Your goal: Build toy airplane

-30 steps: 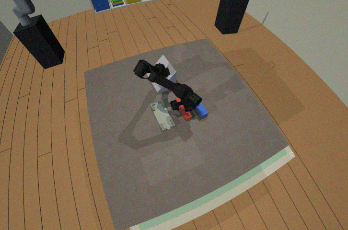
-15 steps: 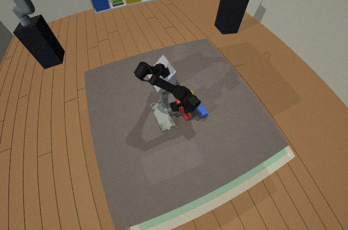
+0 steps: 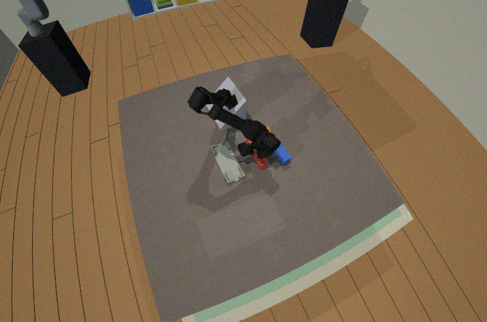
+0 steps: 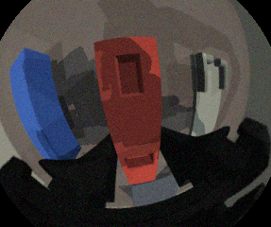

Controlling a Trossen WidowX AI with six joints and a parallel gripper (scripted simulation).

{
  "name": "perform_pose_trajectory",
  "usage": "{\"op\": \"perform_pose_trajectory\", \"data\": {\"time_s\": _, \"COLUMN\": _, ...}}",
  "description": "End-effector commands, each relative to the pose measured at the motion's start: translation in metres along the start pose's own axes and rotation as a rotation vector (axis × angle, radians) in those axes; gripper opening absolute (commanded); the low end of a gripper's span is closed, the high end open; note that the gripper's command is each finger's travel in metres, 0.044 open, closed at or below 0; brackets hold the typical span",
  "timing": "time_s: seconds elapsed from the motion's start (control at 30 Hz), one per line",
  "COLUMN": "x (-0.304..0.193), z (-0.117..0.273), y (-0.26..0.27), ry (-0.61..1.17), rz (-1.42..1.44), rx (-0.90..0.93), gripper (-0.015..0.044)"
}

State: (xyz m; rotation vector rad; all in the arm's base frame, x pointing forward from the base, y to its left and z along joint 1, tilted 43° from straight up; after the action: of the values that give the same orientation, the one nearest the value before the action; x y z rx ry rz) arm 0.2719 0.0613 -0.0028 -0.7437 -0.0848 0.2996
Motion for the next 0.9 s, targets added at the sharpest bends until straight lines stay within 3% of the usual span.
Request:
{"op": "perform_pose_trajectory", "data": {"time_s": 0.0, "x": -0.001, "z": -0.001, "y": 0.000, "ry": 0.003, "rz": 0.004, "rx": -0.003, "gripper": 0.0098}}
{"op": "perform_pose_trajectory", "data": {"time_s": 0.13, "x": 0.002, "z": 0.008, "y": 0.000, "ry": 0.002, "rz": 0.005, "rx": 0.000, "gripper": 0.0000}}
{"op": "perform_pose_trajectory", "data": {"time_s": 0.87, "x": 0.007, "z": 0.074, "y": 0.003, "ry": 0.001, "rz": 0.006, "rx": 0.010, "gripper": 0.0000}}
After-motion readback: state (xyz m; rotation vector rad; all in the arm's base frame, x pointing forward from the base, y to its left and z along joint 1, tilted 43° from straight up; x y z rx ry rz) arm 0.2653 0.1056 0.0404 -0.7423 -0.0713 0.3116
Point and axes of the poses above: the point midway between the two fingers, 35 mm back from their tips, its own z axis back along the fingers, its own y axis across the jaws, x = y × z, the point moved 7 cm from there along z, back along the fingers, and after that the axes turned 10 degrees about z, right-handed, at the moved point
